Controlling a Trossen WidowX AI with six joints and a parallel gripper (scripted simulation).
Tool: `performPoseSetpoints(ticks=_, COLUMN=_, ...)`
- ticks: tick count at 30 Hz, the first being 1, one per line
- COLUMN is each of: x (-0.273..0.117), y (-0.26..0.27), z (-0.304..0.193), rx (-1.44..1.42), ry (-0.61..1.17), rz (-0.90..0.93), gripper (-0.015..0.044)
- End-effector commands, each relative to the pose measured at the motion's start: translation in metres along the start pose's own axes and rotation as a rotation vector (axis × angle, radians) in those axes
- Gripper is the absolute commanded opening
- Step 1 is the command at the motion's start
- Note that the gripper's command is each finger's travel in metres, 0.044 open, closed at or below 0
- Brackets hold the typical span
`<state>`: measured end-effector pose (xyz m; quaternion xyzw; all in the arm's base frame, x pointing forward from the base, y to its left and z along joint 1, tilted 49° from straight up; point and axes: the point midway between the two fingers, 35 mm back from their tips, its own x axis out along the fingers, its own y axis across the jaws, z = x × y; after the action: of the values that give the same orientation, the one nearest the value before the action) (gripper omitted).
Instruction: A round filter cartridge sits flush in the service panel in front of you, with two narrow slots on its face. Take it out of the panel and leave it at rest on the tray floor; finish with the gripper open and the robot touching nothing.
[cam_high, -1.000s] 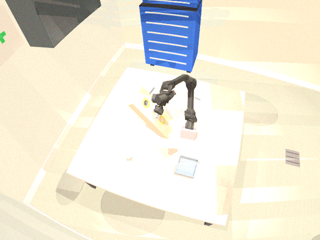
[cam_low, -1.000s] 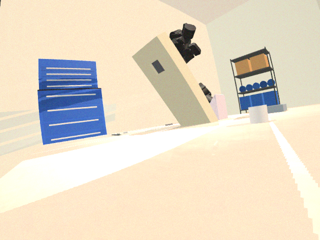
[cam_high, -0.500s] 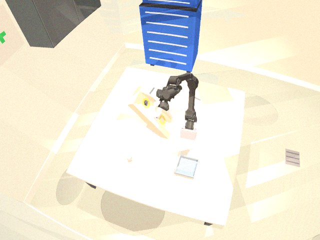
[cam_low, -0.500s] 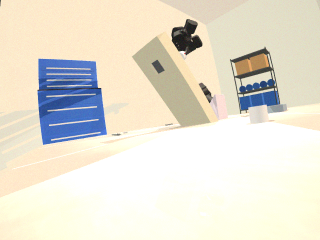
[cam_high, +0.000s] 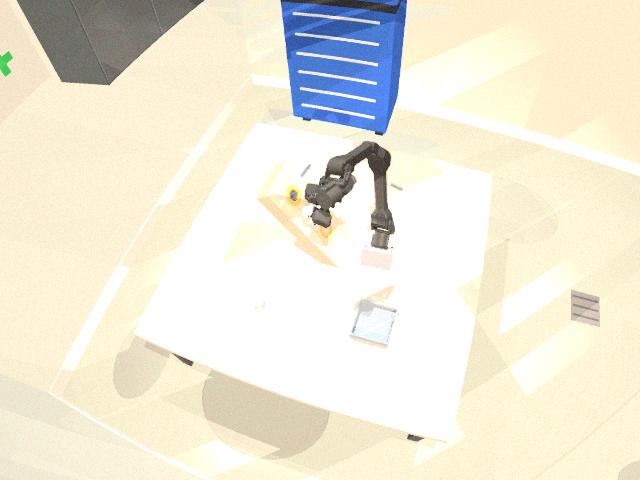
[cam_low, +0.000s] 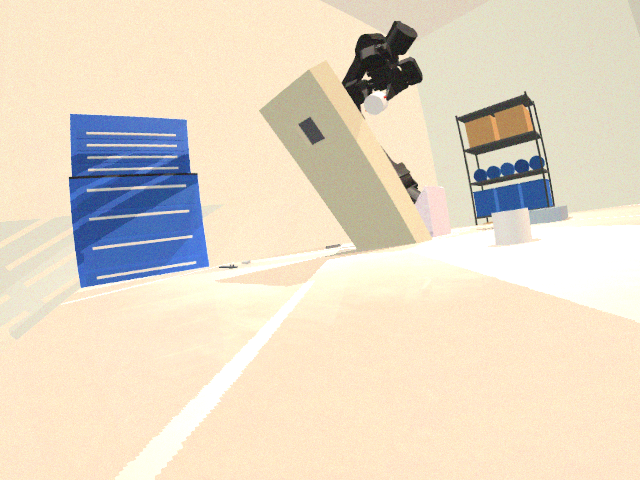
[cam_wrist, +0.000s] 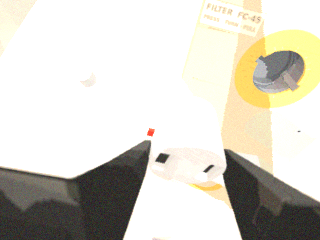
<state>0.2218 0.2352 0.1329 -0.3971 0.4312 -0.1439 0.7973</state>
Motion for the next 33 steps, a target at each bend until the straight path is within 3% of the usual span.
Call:
performPoseSetpoints(ticks=1, x=0.003, y=0.018, z=0.002, rx=0.008, ry=0.010, rz=-0.013, gripper=0.0000)
performPoseSetpoints(ticks=5, x=0.004, y=0.017, z=-0.002, rx=-0.020, ry=0.016, rz=-0.001, gripper=0.0000)
performPoseSetpoints(ticks=28, x=-0.007, y=0.183, z=-0.091, rx=-0.764, ry=0.065, rz=0.520, gripper=0.0000)
performPoseSetpoints(ticks=33, x=-0.007, y=0.187, z=-0.093, rx=-0.787, ry=0.061, rz=0.536, gripper=0.0000)
